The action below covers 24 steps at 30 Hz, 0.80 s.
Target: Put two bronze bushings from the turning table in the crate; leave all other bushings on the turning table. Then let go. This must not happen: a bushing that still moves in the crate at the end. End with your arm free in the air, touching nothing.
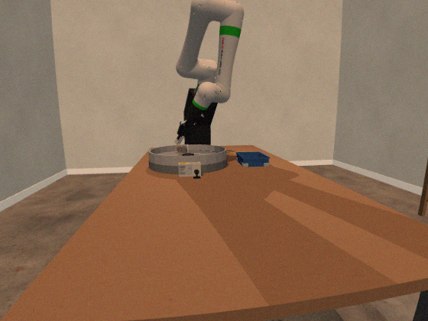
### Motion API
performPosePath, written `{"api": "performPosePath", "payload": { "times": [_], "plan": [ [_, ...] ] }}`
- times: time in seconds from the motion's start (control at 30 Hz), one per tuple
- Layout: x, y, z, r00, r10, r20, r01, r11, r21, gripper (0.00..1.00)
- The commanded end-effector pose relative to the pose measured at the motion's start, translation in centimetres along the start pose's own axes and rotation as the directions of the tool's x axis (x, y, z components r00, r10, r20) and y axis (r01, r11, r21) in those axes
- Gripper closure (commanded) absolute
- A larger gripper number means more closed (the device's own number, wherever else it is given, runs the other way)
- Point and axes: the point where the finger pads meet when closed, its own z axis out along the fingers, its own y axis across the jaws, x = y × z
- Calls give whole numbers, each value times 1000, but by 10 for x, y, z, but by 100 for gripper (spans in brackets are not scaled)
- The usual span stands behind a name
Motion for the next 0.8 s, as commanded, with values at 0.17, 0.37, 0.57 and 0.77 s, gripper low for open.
{"api": "performPosePath", "payload": {
  "times": [0.17, 0.37, 0.57, 0.77],
  "plan": [
    [-3, 0, 3, 1000, 0, 0, 0, 1000, 0, 94],
    [-7, 0, 8, 1000, 0, 0, 0, 1000, 0, 94],
    [-7, 0, 8, 1000, 0, 0, 0, 1000, 0, 94],
    [-7, 0, 8, 1000, 0, 0, 0, 1000, 0, 94]
  ]
}}
